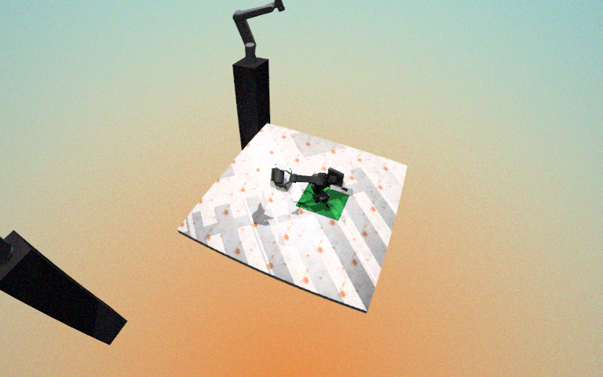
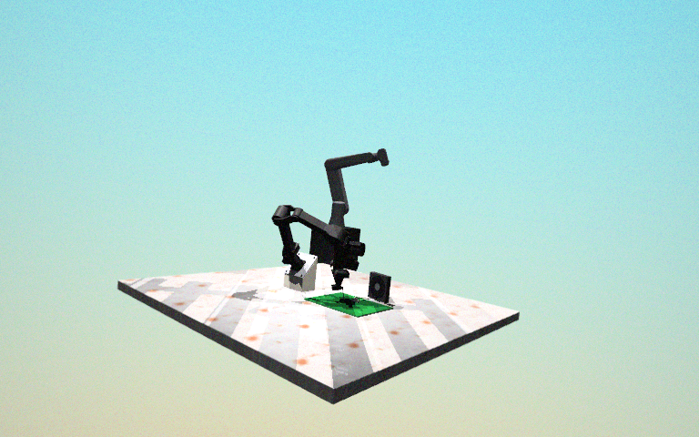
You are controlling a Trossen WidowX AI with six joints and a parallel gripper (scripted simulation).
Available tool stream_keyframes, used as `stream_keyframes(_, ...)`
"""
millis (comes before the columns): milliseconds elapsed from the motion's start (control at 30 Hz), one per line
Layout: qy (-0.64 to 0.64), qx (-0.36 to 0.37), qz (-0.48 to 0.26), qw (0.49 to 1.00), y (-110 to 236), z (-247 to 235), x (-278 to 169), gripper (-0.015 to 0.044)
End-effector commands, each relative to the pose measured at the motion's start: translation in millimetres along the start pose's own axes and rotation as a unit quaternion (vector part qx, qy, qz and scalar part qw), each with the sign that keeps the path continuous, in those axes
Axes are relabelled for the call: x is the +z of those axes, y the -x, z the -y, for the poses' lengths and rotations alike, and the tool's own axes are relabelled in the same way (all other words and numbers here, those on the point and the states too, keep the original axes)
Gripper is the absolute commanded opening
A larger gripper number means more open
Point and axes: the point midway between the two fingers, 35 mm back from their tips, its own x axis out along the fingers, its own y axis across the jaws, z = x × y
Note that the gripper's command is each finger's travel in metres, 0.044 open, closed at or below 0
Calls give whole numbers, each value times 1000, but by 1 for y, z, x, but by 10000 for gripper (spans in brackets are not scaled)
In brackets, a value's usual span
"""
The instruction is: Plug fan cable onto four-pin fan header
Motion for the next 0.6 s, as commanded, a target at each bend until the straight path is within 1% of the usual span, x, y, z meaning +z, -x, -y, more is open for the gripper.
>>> stream_keyframes(0,0,20,17,1000,-4,-2,-2,0)
stream_keyframes(567,4,101,96,990,-22,-13,-4,0)
